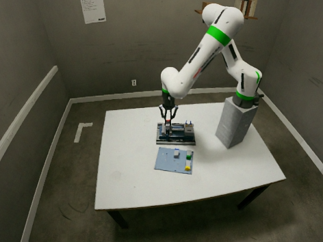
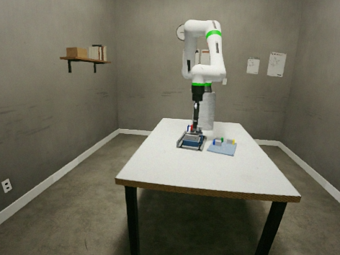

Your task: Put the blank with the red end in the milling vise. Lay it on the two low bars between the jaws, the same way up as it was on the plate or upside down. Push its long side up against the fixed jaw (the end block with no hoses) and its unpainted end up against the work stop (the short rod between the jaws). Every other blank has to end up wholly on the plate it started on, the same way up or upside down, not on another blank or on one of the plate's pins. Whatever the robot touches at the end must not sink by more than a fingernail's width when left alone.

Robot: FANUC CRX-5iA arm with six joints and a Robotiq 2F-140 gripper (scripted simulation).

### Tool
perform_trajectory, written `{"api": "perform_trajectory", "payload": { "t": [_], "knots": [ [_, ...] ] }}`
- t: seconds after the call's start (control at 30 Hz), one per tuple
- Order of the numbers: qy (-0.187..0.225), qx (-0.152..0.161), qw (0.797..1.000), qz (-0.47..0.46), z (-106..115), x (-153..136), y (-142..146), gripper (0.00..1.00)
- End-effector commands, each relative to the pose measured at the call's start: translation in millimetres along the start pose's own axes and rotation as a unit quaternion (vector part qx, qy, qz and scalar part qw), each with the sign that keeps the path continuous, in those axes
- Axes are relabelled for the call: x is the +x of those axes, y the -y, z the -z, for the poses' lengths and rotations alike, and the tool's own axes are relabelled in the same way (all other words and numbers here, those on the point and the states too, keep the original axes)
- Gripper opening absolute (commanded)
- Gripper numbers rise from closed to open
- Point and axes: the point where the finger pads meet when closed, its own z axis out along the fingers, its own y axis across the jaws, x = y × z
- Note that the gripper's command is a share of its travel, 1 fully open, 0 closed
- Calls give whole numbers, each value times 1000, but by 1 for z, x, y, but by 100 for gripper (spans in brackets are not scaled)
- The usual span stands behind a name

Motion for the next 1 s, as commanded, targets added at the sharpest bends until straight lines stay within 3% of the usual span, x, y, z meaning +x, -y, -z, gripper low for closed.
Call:
{"api": "perform_trajectory", "payload": {
  "t": [0.0, 0.23, 0.97],
  "knots": [
    [0, 1, 1000, 0, 0, 13, 4, 10],
    [1, 1, 1000, 0, 0, 40, 10, 10],
    [0, 1, 1000, 0, 0, 30, 8, 10]
  ]
}}
